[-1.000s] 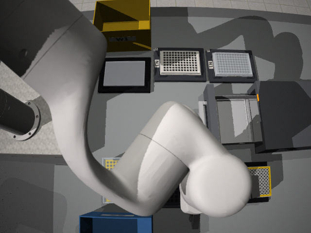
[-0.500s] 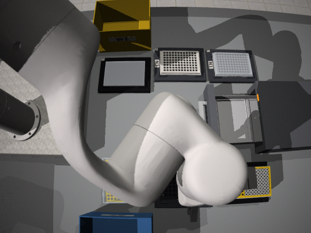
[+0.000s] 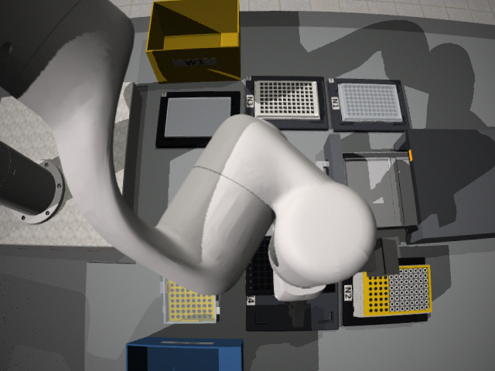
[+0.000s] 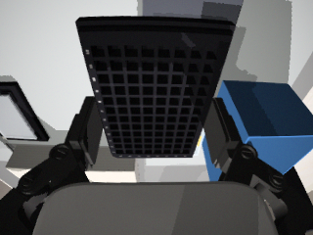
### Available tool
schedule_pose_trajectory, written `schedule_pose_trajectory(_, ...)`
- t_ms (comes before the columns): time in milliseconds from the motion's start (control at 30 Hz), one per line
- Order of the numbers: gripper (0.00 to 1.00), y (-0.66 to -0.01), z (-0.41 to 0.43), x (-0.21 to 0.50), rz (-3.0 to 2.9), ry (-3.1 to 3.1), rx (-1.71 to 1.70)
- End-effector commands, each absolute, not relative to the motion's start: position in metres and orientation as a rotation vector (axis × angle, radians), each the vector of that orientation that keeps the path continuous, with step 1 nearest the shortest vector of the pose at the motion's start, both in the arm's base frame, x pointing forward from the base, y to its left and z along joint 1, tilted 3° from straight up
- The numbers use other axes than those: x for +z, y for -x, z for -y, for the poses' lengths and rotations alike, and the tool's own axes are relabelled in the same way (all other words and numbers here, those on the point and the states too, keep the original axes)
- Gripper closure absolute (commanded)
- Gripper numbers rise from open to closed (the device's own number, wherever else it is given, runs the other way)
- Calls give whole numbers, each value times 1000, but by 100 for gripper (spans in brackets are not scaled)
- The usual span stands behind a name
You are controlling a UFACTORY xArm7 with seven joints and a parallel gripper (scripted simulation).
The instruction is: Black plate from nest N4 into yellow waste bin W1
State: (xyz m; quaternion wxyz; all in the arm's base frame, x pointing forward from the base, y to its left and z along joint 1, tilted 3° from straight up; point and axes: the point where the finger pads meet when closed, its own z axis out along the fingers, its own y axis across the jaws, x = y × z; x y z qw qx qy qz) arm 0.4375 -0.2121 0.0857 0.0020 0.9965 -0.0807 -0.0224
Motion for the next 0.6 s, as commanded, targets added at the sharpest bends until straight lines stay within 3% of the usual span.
schedule_pose_trajectory(0, 100, -437, 201, 87, 253, -3125, -63)
schedule_pose_trajectory(567, 100, -430, 161, 88, 253, -3125, -63)
